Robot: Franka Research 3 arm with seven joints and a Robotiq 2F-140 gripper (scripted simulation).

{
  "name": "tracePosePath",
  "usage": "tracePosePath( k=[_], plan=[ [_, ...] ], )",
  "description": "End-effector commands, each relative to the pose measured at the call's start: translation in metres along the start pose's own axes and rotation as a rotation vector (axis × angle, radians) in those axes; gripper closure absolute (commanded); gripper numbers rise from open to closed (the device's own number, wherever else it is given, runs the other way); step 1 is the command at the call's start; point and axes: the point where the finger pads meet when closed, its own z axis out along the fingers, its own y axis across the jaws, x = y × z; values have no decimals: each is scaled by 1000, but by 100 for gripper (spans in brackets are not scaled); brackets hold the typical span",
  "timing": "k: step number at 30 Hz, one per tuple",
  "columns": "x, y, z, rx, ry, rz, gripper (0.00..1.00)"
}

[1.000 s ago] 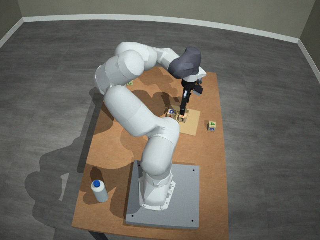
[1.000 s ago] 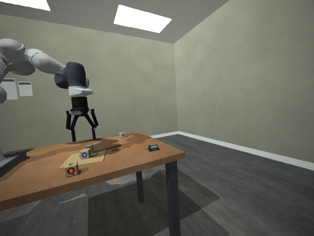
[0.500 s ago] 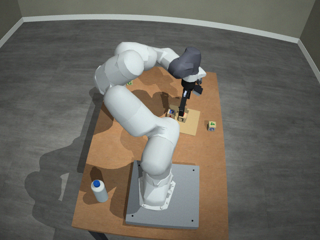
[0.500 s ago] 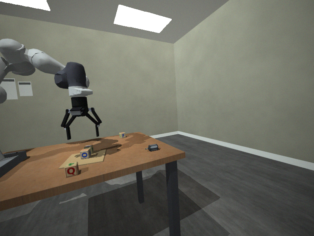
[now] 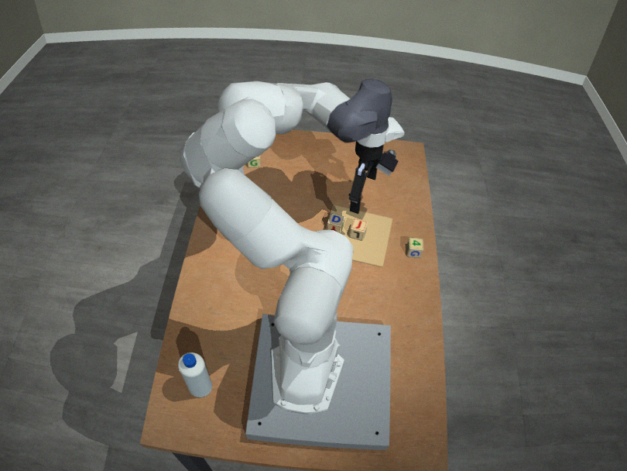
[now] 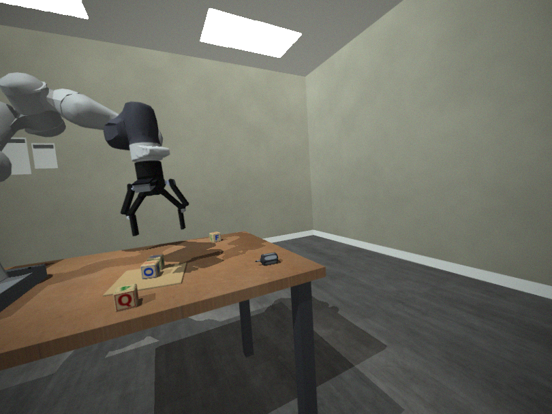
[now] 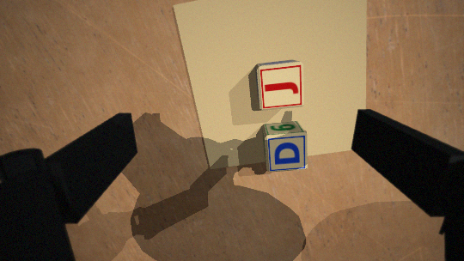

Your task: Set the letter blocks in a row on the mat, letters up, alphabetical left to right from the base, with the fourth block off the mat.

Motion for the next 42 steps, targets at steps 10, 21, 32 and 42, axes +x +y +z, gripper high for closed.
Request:
tracePosePath(
  k=[10,21,32,42],
  plan=[
    [-14,-25,-17,21,-4,235,0],
    [-28,-49,-34,52,-7,373,0],
    [-42,-70,-48,77,-15,497,0],
    [-56,-88,-60,97,-24,609,0]
  ],
)
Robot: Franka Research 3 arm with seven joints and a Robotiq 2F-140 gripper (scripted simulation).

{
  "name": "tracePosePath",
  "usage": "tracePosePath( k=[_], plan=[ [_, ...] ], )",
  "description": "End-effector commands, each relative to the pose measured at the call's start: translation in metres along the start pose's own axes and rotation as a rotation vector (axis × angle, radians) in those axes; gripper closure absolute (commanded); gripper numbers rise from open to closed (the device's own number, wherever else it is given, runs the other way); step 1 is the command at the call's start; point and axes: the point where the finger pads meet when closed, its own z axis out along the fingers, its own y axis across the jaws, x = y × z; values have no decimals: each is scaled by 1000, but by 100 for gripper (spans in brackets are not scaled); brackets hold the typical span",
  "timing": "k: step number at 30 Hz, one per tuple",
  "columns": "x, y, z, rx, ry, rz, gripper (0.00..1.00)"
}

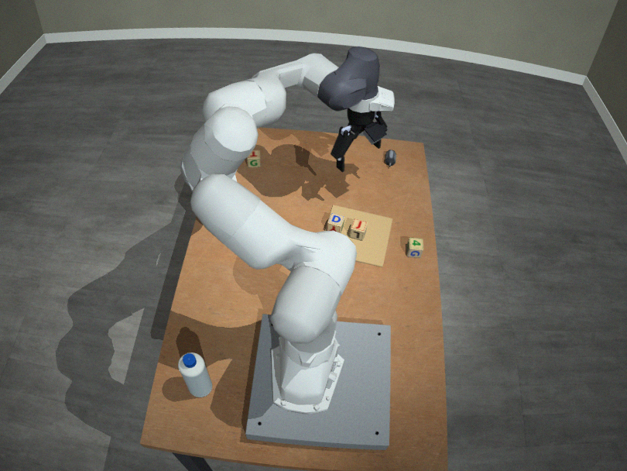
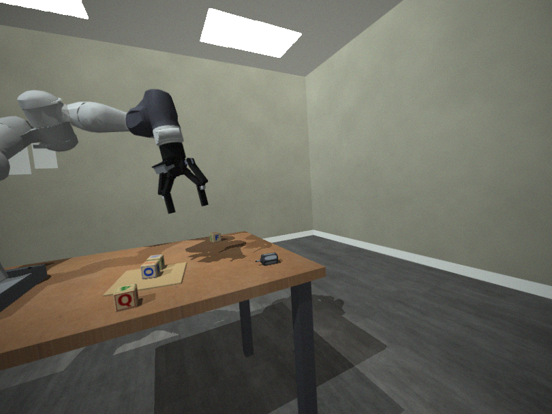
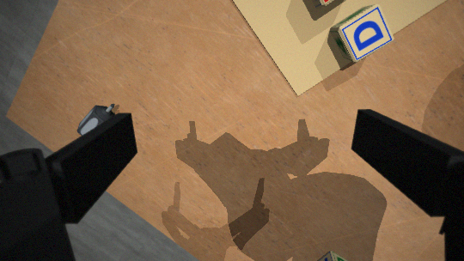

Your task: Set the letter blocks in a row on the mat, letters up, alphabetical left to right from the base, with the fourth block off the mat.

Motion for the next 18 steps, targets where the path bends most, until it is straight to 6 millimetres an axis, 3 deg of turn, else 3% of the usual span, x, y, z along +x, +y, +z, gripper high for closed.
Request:
tracePosePath(
  k=[1,18],
  plan=[
    [-9,-1,-3,-6,-2,139,0],
    [-45,-13,-18,18,-18,322,0]
  ],
)
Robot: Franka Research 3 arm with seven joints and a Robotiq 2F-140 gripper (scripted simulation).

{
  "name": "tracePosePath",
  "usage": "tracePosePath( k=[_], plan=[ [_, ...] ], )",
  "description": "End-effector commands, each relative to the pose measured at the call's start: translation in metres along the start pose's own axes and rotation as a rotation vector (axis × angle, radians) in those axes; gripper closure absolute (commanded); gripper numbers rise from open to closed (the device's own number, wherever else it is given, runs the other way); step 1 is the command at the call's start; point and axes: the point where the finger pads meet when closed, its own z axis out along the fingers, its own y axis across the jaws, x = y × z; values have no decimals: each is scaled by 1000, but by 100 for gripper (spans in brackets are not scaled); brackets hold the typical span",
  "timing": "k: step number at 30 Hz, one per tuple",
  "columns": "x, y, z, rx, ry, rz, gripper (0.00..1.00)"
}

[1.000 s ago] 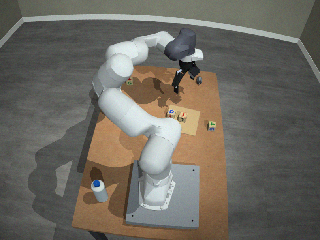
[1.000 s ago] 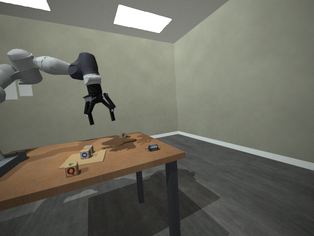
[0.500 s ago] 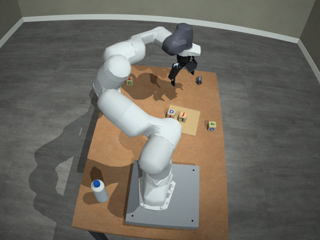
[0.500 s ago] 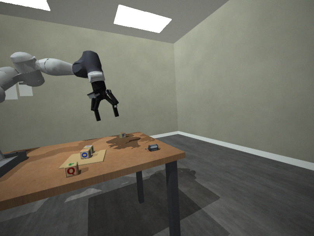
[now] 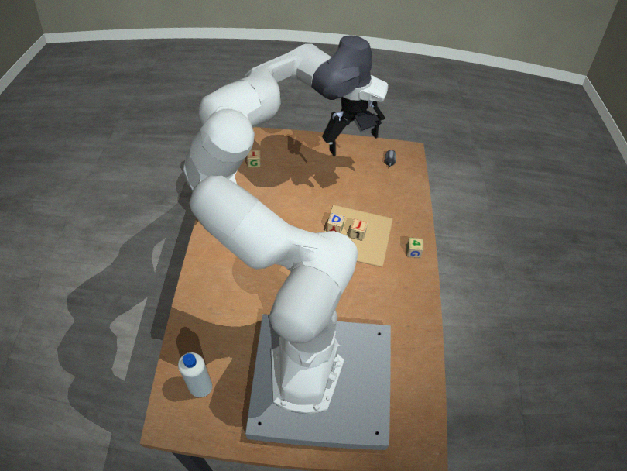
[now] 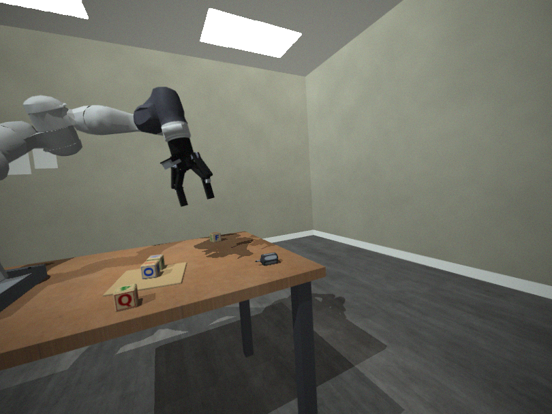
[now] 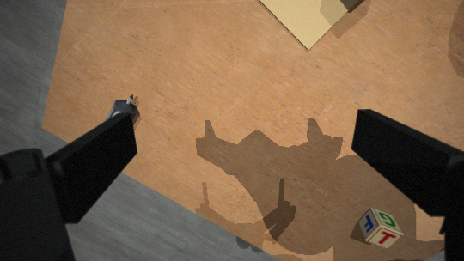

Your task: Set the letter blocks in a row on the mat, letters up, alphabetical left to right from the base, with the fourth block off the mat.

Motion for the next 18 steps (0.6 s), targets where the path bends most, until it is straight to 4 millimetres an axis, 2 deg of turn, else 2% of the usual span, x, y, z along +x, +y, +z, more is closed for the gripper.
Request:
tracePosePath(
  k=[1,18],
  plan=[
    [-6,2,-2,-7,2,128,0],
    [-44,2,-13,8,-15,306,0]
  ],
)
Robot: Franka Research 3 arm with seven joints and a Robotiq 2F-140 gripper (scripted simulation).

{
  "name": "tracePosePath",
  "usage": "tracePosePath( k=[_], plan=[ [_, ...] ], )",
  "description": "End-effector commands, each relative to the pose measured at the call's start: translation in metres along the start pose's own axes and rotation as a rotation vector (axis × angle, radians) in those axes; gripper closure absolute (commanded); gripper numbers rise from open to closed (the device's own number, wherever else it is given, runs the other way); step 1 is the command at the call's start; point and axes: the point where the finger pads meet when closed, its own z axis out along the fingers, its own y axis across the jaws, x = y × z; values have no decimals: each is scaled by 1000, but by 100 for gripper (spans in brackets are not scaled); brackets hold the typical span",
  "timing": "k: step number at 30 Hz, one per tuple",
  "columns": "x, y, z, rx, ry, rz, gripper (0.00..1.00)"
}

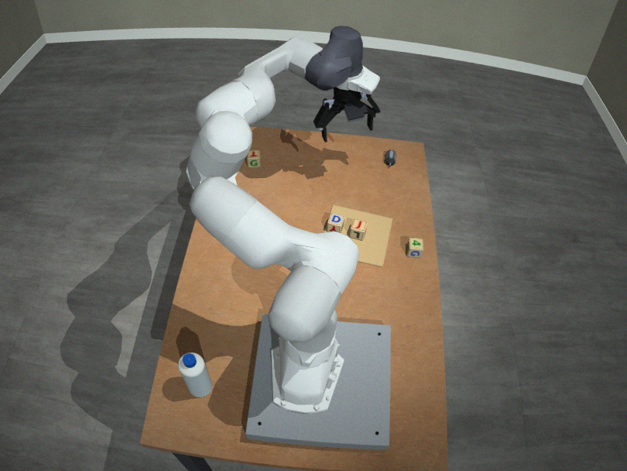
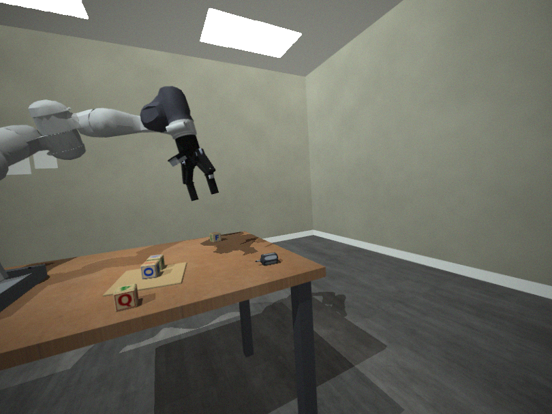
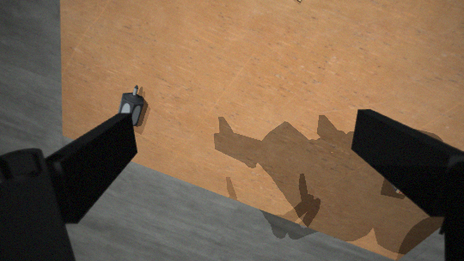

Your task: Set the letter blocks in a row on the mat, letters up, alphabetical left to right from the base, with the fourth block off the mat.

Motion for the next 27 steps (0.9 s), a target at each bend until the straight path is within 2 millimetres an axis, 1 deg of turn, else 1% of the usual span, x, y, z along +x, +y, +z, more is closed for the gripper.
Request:
tracePosePath(
  k=[1,2,4,16,18,19,27],
  plan=[
    [-4,3,-1,-7,5,118,0],
    [-10,5,-2,-5,2,148,0],
    [-14,6,-3,-4,0,170,0],
    [-39,15,-8,-1,-9,293,0],
    [-39,15,-8,-1,-9,293,0],
    [-44,18,-8,0,-10,322,0],
    [-60,25,-10,0,-14,403,0]
  ],
)
